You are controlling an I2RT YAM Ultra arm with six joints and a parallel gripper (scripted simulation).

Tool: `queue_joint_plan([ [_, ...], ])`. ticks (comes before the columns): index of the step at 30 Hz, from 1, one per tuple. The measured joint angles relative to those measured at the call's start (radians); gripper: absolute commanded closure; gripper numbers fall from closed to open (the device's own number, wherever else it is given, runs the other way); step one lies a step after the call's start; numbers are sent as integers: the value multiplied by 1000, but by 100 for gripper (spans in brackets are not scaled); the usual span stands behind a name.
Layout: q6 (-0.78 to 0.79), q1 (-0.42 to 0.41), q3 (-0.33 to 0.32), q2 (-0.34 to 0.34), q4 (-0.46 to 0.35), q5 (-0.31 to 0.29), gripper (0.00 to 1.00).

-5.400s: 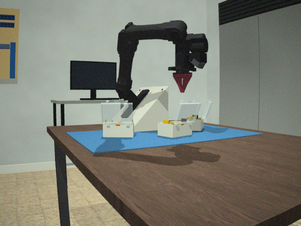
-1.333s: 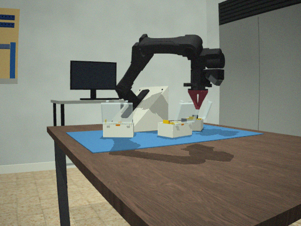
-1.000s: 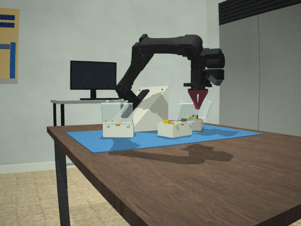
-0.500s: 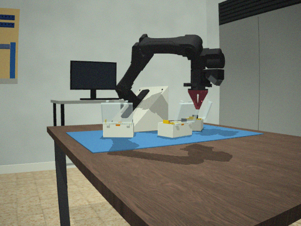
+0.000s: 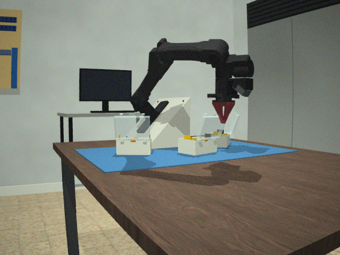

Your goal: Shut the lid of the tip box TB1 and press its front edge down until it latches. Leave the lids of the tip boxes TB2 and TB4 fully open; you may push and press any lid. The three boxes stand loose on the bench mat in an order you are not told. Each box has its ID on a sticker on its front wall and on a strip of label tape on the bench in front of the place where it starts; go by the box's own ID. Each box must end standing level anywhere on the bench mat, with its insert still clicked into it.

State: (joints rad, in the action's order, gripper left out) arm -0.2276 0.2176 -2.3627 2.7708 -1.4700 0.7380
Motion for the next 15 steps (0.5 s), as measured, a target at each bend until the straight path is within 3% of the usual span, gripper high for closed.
queue_joint_plan([
  [9,-5,0,130,-60,37,-1,100],
  [15,-9,0,182,-95,64,-2,100],
])
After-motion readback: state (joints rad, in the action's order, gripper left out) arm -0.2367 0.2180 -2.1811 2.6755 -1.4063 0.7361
